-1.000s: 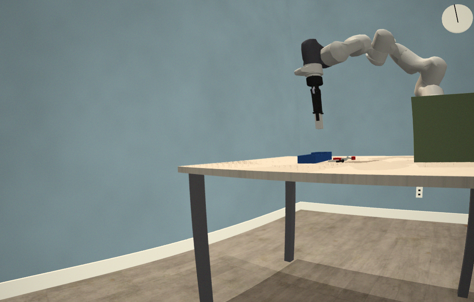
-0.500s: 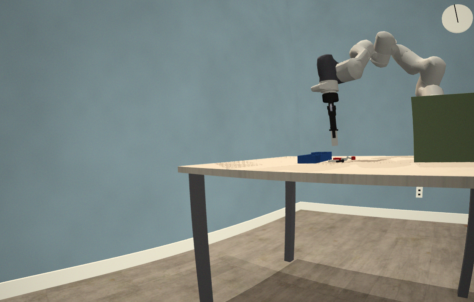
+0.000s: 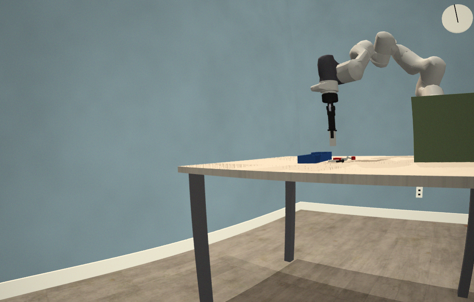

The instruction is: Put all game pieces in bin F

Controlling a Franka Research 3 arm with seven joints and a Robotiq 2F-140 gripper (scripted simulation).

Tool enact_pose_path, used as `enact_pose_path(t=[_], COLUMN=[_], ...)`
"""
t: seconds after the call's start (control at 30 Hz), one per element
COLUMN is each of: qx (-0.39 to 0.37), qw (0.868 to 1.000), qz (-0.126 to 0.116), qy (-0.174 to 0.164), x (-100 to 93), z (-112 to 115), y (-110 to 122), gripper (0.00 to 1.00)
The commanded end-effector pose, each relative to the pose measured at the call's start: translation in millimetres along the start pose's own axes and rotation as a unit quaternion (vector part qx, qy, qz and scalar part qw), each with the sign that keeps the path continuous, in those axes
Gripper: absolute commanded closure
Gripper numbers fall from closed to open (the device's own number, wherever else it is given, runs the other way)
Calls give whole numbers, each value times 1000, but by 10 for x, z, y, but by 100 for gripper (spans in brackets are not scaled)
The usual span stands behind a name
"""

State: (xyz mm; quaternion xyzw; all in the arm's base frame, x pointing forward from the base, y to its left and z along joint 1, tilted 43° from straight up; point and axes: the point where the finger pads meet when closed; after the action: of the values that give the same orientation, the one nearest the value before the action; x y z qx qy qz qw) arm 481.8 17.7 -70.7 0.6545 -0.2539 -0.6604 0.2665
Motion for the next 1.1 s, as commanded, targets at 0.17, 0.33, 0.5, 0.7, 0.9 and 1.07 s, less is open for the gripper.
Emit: enact_pose_path(t=[0.17,0.33,0.5,0.7,0.9,1.07], qx=[4,4,4,4,4,4], qw=[1000,1000,1000,1000,1000,1000], qz=[-2,-2,-2,-2,-2,-2], qy=[3,3,3,3,3,3], x=[-4,-4,-4,-4,156,356], z=[-14,-9,-4,-1,1,3], y=[-5,0,8,14,14,9], gripper=[75,75,75,75,75,75])
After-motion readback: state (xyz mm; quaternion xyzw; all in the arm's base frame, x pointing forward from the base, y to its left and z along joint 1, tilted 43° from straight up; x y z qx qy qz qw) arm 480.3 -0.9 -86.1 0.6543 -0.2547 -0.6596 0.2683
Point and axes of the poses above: the point where the finger pads meet when closed, its own x axis out along the fingers, its own y axis across the jaws, z = x × y, and after that the axes turned 13 degrees about x, right-handed
